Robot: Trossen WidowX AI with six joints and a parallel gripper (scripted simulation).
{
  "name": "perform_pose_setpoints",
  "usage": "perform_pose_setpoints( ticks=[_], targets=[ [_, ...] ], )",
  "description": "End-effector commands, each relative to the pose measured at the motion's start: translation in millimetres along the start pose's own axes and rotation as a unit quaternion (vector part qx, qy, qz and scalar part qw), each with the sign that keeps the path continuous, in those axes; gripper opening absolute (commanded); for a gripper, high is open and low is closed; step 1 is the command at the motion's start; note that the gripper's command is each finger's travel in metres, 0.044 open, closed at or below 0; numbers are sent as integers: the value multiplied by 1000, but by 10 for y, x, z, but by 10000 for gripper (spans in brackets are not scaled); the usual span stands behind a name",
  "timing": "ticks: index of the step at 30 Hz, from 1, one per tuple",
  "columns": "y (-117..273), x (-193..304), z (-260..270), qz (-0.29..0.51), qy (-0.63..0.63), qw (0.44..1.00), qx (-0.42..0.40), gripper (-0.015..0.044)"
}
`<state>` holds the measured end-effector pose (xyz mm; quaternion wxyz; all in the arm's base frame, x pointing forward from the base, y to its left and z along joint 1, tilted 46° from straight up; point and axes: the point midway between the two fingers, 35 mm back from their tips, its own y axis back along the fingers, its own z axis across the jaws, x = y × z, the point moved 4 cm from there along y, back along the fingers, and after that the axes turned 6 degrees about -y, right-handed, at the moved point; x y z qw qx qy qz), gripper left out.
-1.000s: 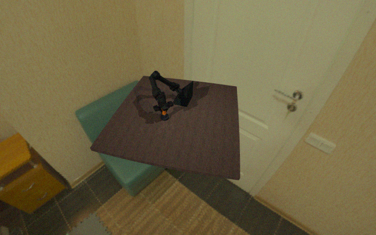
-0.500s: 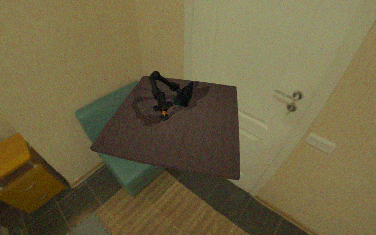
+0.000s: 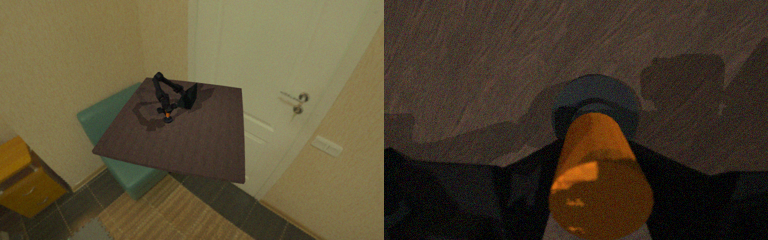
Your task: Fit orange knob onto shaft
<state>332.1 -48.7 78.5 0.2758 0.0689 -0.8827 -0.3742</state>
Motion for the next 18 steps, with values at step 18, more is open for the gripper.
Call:
perform_pose_setpoints(
  ticks=[18],
  targets=[
    [18,-32,-49,-3,-1,1000,1,0]
  ],
)
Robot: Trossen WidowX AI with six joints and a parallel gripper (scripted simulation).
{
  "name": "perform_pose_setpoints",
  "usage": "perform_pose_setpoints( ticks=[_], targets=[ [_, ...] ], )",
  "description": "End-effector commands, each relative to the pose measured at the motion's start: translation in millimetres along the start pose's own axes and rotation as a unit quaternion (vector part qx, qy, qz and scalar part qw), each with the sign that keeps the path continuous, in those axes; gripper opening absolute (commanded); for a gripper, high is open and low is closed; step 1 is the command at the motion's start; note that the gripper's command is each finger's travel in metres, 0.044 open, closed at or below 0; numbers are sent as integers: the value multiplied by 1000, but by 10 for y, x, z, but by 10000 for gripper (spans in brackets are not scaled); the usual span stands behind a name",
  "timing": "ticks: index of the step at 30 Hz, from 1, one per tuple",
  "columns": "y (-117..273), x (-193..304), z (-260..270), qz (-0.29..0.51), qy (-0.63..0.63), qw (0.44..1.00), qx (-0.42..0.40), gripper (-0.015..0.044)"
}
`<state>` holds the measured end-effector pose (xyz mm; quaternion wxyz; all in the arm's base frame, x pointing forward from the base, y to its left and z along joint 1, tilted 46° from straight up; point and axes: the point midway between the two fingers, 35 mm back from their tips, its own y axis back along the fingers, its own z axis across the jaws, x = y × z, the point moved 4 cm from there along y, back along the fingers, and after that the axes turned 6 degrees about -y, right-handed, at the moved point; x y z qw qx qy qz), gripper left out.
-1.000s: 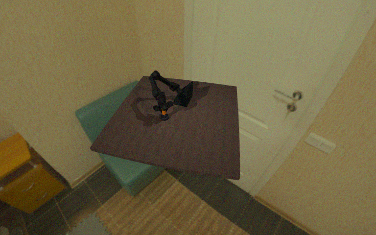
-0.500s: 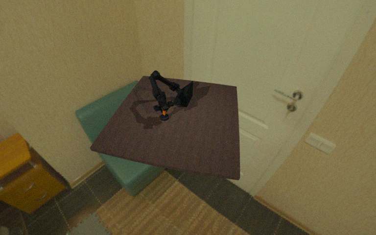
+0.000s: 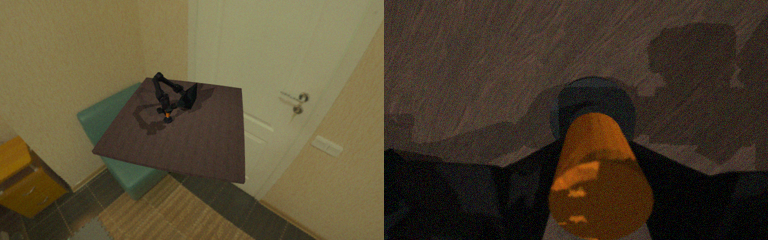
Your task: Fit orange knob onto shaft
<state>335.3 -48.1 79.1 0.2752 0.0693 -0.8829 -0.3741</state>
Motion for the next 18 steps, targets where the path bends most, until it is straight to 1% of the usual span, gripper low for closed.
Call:
perform_pose_setpoints(
  ticks=[1,18],
  targets=[
    [4,-2,-34,-2,0,1000,1,0],
    [-11,24,1,-2,0,1000,1,0]
  ],
)
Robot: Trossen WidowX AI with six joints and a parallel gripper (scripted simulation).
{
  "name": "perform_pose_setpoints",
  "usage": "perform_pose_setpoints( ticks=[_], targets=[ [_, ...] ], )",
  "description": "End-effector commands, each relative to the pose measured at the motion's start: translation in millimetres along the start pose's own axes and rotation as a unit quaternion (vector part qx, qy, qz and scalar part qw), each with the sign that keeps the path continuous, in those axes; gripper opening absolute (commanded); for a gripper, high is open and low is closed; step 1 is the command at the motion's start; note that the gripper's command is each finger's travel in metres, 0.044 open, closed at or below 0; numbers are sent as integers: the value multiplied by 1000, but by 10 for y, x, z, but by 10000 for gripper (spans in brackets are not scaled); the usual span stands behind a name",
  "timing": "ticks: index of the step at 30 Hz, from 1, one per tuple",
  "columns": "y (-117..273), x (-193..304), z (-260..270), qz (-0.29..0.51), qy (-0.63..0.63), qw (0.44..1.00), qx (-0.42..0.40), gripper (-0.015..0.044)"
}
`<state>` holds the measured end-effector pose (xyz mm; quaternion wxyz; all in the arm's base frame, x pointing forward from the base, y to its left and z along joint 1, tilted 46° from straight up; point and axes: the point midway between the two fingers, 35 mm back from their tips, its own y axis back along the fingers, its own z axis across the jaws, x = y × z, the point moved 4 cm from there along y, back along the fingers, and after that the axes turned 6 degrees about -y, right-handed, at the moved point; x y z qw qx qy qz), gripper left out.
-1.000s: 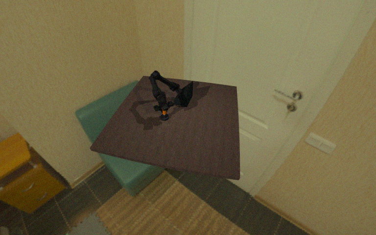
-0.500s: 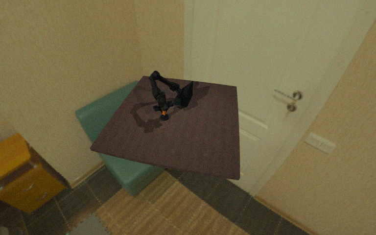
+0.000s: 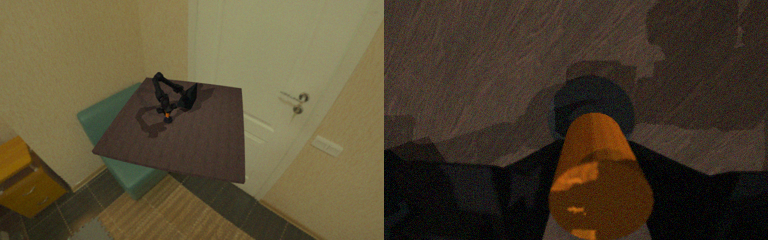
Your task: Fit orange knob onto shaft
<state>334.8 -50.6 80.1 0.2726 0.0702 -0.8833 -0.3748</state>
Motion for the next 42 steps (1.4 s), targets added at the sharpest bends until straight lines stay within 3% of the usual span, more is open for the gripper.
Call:
perform_pose_setpoints(
  ticks=[1,21,28,42],
  targets=[
    [1,8,24,0,2,1000,1,0],
    [30,2,29,0,2,1000,1,0],
    [42,7,7,0,101,995,1,0],
    [-17,-11,-23,0,106,994,1,0]
  ],
)
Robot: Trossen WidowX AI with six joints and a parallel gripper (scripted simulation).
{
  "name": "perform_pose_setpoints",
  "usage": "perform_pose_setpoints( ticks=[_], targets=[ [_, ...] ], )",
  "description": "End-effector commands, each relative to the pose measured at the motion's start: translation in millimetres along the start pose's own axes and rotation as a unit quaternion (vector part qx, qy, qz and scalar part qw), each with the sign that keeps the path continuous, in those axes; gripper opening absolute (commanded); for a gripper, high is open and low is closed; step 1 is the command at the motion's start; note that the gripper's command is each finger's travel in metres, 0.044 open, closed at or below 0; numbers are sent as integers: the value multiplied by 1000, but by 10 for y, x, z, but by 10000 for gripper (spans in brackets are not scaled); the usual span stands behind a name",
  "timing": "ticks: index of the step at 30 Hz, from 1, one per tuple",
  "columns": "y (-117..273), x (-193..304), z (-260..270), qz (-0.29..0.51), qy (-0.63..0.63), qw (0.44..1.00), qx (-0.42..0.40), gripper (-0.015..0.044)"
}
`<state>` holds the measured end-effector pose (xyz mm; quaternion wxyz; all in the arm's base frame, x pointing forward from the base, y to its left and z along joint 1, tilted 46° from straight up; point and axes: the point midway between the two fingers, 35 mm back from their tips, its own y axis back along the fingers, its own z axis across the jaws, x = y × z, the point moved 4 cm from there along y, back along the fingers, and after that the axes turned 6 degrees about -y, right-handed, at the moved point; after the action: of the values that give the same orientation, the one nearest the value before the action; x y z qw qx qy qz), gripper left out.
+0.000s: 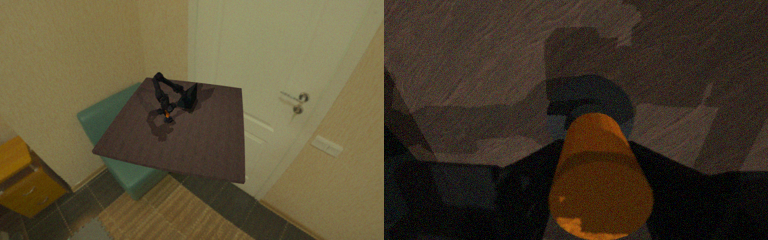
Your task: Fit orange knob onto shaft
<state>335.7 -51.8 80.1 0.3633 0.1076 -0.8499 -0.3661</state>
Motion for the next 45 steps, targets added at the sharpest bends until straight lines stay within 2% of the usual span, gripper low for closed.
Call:
perform_pose_setpoints(
  ticks=[1,19,27,45],
  targets=[
    [-12,-5,-12,-1,3,1000,2,0],
    [38,14,26,-1,3,1000,2,0],
    [37,1,50,-1,107,994,2,0],
    [19,-3,10,-1,107,994,2,0]
  ],
)
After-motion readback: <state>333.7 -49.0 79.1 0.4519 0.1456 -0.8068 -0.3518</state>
